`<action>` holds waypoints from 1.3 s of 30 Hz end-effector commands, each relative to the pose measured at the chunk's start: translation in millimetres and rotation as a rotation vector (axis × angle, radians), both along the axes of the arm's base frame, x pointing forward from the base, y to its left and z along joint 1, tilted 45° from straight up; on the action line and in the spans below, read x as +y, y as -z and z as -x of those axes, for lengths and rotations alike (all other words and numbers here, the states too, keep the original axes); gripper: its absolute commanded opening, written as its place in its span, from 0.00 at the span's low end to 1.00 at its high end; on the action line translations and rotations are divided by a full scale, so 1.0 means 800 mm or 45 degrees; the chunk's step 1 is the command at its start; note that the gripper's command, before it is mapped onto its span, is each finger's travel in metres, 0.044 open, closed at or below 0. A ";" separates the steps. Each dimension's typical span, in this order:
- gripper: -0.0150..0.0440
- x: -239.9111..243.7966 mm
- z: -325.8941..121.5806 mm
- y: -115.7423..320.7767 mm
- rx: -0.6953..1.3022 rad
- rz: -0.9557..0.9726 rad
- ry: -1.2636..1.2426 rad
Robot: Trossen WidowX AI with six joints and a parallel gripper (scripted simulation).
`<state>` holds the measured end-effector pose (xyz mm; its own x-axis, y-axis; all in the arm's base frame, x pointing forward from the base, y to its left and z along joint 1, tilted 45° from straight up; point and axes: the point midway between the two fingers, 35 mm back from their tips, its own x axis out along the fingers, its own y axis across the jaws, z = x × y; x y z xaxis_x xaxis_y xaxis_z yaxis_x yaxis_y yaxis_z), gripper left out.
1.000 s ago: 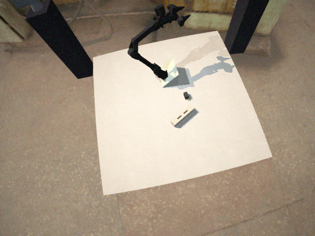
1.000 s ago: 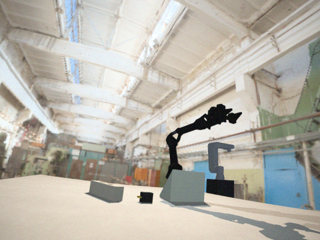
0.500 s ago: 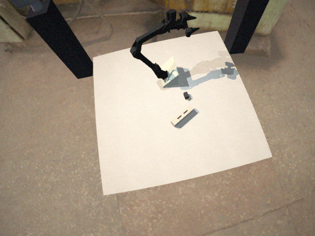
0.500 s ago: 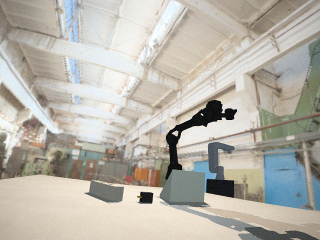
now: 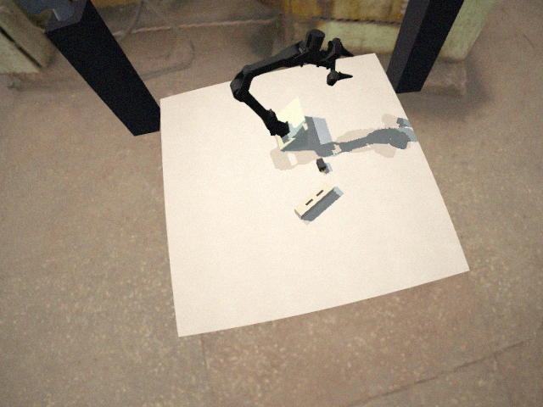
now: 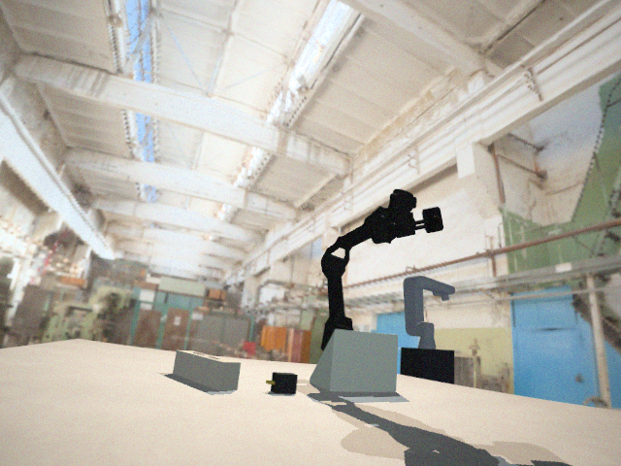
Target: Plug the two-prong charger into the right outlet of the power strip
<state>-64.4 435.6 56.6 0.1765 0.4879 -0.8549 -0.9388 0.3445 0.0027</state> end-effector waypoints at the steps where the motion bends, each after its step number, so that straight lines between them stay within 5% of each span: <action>1: 1.00 -0.008 -0.030 0.018 -0.018 0.075 0.091; 39: 1.00 -0.175 -0.257 0.116 -0.067 0.744 0.932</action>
<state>132.1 312.1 -30.4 0.3287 -0.2015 -0.9227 -0.5208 0.7764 -0.3550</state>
